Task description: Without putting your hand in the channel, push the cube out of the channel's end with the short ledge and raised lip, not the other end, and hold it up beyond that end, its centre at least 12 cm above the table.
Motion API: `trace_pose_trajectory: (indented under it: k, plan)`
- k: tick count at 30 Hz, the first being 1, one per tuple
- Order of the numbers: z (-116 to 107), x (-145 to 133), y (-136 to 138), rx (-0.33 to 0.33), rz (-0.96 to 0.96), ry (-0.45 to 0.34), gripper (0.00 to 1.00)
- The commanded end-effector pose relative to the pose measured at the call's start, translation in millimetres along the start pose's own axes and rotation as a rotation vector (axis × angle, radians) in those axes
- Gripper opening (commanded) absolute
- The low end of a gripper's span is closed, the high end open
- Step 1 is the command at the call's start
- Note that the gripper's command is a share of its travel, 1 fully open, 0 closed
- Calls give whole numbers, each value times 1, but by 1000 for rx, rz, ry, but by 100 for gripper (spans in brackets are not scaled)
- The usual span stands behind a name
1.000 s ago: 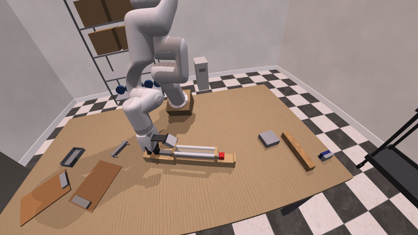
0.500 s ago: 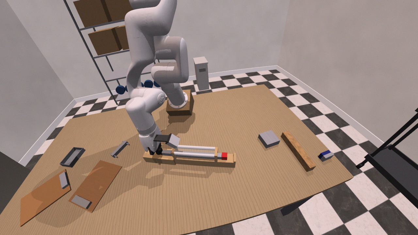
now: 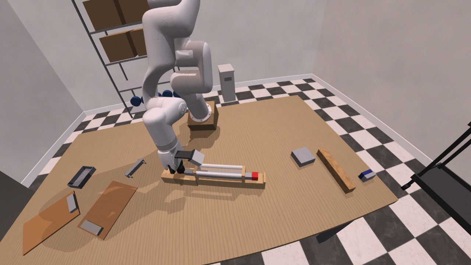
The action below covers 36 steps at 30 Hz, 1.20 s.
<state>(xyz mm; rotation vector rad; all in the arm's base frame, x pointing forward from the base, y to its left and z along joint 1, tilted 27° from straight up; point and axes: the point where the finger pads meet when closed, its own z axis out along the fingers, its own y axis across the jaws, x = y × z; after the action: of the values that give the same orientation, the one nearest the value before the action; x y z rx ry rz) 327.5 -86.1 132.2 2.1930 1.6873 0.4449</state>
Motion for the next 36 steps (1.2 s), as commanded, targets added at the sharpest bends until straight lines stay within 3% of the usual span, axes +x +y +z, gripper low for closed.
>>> trace_pose_trajectory:
  k: [1,7,27,32,36]
  plan:
    - [-25,0,2,-4,0,0,0]
    - [-60,0,1,-4,0,-1,0]
    - [-65,2,2,-2,0,0,0]
    - [-65,27,11,24,4,2,0]
    - [-63,75,23,55,7,-4,0]
